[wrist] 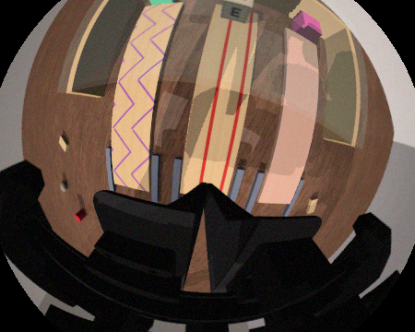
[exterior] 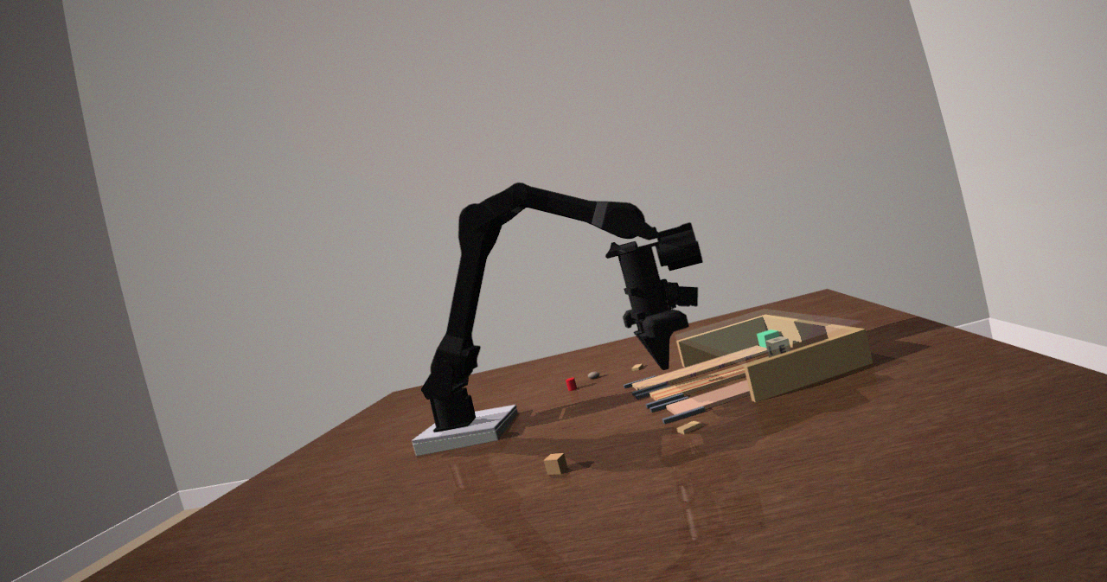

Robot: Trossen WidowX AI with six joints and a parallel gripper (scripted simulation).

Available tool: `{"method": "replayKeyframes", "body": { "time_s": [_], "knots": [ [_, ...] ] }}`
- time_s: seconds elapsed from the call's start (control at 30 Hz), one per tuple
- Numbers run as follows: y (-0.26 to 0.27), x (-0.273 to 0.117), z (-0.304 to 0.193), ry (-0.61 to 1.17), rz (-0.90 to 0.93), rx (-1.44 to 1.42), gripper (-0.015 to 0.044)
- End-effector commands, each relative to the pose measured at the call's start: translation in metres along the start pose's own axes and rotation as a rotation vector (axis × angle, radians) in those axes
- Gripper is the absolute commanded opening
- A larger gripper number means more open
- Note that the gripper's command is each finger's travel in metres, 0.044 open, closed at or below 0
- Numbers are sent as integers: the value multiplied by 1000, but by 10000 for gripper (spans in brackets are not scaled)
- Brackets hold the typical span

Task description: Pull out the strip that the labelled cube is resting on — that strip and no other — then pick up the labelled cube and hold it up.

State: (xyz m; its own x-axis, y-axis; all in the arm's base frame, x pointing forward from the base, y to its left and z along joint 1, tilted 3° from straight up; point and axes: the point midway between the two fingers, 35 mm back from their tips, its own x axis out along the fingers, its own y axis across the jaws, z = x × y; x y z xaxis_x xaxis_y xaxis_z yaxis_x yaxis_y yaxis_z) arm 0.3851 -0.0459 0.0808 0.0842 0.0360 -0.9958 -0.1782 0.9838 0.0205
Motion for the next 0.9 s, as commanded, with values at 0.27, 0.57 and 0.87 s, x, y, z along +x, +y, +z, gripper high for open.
{"method": "replayKeyframes", "body": {
  "time_s": [0.27,0.57,0.87],
  "knots": [
    [-1,21,-2,4,-3,-4,0],
    [-1,35,-4,4,-3,-4,0],
    [-2,37,-4,4,-3,-4,0]
  ]
}}
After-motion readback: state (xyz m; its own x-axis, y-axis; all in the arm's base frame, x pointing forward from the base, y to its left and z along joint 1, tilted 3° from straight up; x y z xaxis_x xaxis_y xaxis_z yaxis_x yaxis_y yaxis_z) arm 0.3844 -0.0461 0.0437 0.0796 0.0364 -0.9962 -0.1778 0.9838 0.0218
